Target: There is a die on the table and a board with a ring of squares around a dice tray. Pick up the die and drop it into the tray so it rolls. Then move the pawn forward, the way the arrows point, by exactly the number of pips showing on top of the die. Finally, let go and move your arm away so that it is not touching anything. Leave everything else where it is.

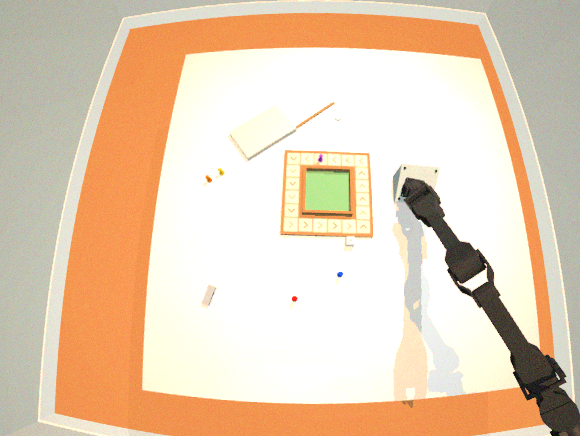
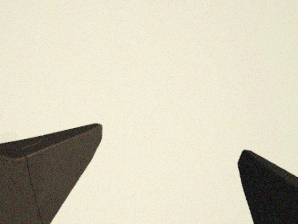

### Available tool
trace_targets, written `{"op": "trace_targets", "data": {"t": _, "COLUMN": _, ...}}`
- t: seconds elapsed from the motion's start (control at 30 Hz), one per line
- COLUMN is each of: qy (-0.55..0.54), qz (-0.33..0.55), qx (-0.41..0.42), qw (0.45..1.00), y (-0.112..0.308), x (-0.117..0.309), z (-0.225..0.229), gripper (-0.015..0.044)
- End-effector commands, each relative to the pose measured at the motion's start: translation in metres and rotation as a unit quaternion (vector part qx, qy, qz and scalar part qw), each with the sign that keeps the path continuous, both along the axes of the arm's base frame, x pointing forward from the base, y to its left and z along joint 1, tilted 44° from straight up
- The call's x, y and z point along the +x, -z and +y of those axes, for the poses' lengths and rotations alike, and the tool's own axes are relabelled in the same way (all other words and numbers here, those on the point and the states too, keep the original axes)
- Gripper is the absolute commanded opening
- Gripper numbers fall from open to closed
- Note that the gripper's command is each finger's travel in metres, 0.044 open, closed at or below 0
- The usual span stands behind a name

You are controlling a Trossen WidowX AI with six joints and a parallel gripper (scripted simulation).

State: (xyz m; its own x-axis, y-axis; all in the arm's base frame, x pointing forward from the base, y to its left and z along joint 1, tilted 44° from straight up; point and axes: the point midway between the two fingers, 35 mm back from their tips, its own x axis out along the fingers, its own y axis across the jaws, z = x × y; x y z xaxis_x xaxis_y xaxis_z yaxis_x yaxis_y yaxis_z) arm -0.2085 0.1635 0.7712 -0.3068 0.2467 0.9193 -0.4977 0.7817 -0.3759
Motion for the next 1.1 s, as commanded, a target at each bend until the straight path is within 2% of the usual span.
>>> {"op": "trace_targets", "data": {"t": 0.0, "qy": 0.0, "qz": -0.001, "qx": -0.001, "qw": 1.0, "y": 0.0, "x": 0.0, "z": 0.001, "gripper": 0.0374}}
{"op": "trace_targets", "data": {"t": 0.13, "qy": 0.006, "qz": -0.028, "qx": -0.027, "qw": 0.999, "y": 0.011, "x": -0.002, "z": 0.024, "gripper": 0.0275}}
{"op": "trace_targets", "data": {"t": 0.3, "qy": 0.02, "qz": -0.082, "qx": -0.107, "qw": 0.991, "y": 0.044, "x": 0.005, "z": 0.084, "gripper": 0.0275}}
{"op": "trace_targets", "data": {"t": 0.5, "qy": 0.037, "qz": -0.113, "qx": -0.228, "qw": 0.966, "y": 0.094, "x": 0.037, "z": 0.153, "gripper": 0.0275}}
{"op": "trace_targets", "data": {"t": 0.8, "qy": 0.059, "qz": -0.077, "qx": -0.432, "qw": 0.897, "y": 0.185, "x": 0.128, "z": 0.229, "gripper": 0.0275}}
{"op": "trace_targets", "data": {"t": 1.07, "qy": 0.074, "qz": 0.045, "qx": -0.593, "qw": 0.8, "y": 0.275, "x": 0.236, "z": 0.25, "gripper": 0.0275}}
